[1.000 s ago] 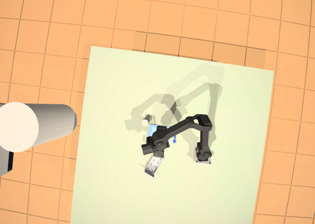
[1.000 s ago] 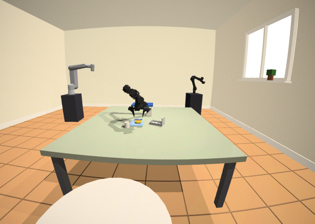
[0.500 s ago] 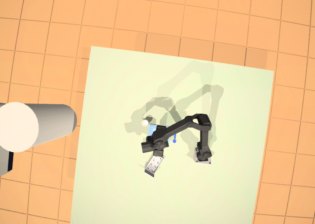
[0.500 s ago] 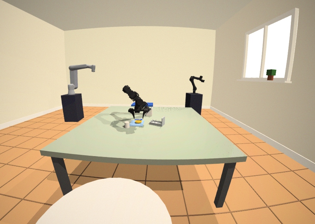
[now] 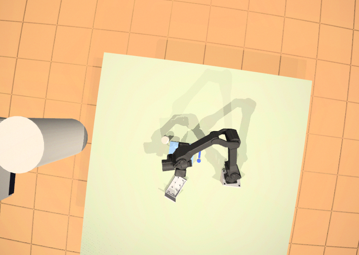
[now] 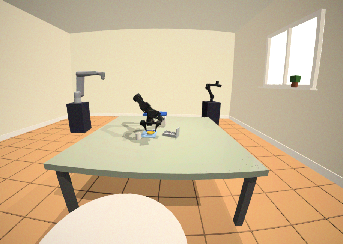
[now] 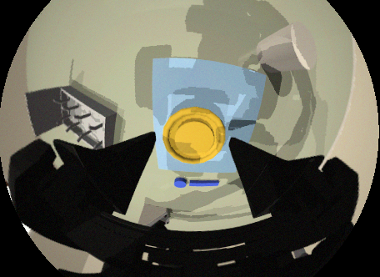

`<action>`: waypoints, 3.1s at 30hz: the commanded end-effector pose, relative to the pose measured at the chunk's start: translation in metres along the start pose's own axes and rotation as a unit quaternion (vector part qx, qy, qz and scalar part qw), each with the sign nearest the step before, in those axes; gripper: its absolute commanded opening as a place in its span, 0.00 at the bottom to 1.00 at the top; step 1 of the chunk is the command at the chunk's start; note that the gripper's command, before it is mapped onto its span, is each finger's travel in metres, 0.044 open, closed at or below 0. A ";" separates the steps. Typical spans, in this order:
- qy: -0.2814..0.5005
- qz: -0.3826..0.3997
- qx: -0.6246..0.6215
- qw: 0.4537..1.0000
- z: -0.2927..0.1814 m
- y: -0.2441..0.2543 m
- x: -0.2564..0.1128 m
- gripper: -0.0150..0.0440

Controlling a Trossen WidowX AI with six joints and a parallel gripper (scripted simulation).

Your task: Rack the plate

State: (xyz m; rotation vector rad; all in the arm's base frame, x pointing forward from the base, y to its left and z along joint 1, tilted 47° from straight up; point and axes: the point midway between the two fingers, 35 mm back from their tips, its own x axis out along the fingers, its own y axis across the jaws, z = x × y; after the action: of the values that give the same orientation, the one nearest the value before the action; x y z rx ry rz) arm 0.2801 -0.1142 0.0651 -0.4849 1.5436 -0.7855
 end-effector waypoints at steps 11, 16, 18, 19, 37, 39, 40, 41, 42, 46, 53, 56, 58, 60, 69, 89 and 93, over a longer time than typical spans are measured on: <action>0.001 -0.004 -0.003 1.000 -0.003 -0.001 0.016 0.91; 0.001 -0.004 -0.003 1.000 -0.003 -0.001 0.016 0.91; 0.001 -0.004 -0.003 1.000 -0.003 -0.001 0.016 0.88; 0.001 -0.004 -0.003 1.000 -0.003 -0.001 0.016 0.87; -0.021 0.006 -0.008 1.000 0.007 0.002 -0.033 0.30; -0.025 0.008 -0.009 1.000 0.009 0.003 -0.043 0.25; -0.027 0.009 -0.010 1.000 0.009 0.003 -0.048 0.25; -0.030 0.010 -0.010 0.999 0.010 0.003 -0.054 0.25; -0.032 0.011 -0.011 0.999 0.010 0.003 -0.059 0.25; -0.040 0.015 -0.013 0.999 0.011 0.004 -0.080 0.25; -0.051 0.020 -0.017 0.998 0.012 0.004 -0.112 0.25; -0.055 0.022 -0.018 0.998 0.011 0.004 -0.125 0.25; -0.057 0.023 -0.019 0.998 0.011 0.004 -0.133 0.25; -0.060 0.024 -0.020 0.998 0.011 0.004 -0.140 0.25; -0.061 0.029 0.001 0.998 0.007 0.012 -0.156 0.25; -0.014 0.028 0.232 0.972 -0.031 0.086 -0.154 0.25; 0.003 0.042 0.210 0.977 -0.031 0.088 -0.146 0.25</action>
State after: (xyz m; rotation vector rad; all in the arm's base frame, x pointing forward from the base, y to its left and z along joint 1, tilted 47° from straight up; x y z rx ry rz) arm 0.2842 0.0579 0.1077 -0.1101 1.3038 -1.0342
